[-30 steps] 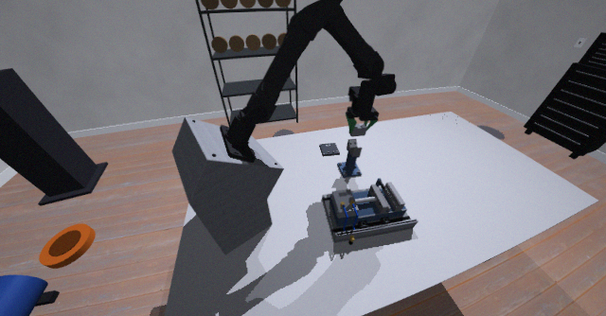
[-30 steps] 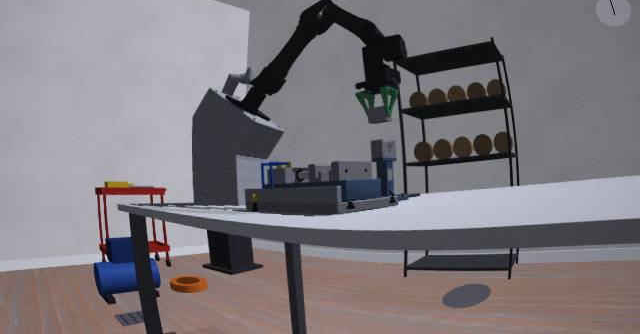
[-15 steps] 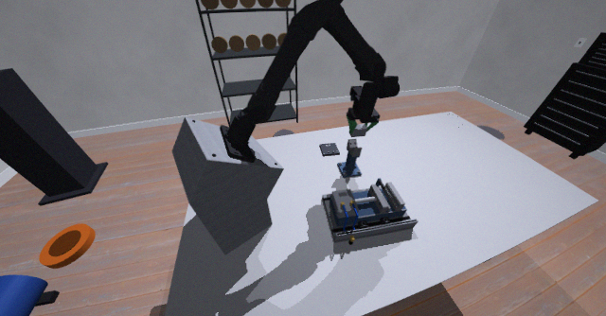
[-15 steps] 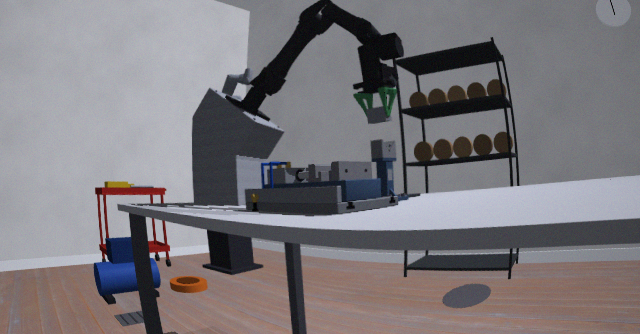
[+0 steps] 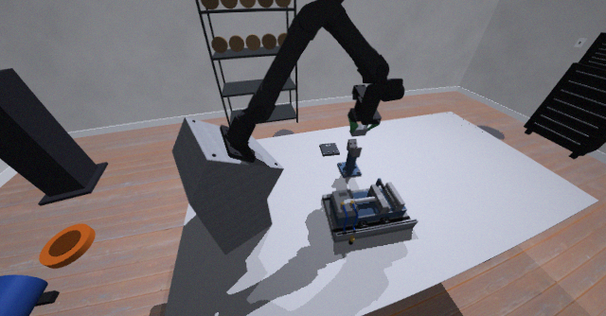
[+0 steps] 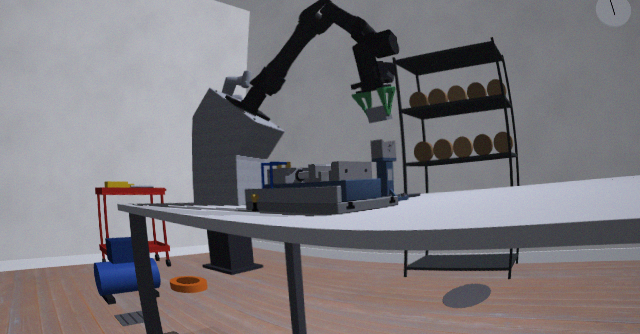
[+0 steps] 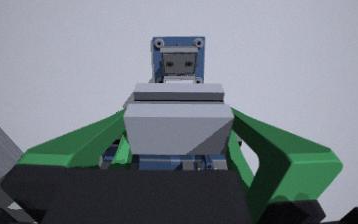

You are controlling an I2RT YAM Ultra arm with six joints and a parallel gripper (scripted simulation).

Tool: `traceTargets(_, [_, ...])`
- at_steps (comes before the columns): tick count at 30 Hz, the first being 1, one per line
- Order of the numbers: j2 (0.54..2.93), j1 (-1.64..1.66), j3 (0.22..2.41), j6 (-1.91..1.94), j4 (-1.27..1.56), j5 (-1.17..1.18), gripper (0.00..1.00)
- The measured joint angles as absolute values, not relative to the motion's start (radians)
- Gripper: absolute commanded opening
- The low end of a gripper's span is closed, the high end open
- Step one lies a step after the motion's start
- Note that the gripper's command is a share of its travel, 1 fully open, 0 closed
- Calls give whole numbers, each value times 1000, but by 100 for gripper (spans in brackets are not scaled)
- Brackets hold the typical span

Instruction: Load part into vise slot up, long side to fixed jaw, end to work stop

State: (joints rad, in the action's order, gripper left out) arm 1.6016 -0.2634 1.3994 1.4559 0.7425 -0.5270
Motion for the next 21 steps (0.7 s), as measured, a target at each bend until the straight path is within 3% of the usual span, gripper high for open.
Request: traceTargets(21, [1665, -352, 1382, 1538, 714, -779, 0])
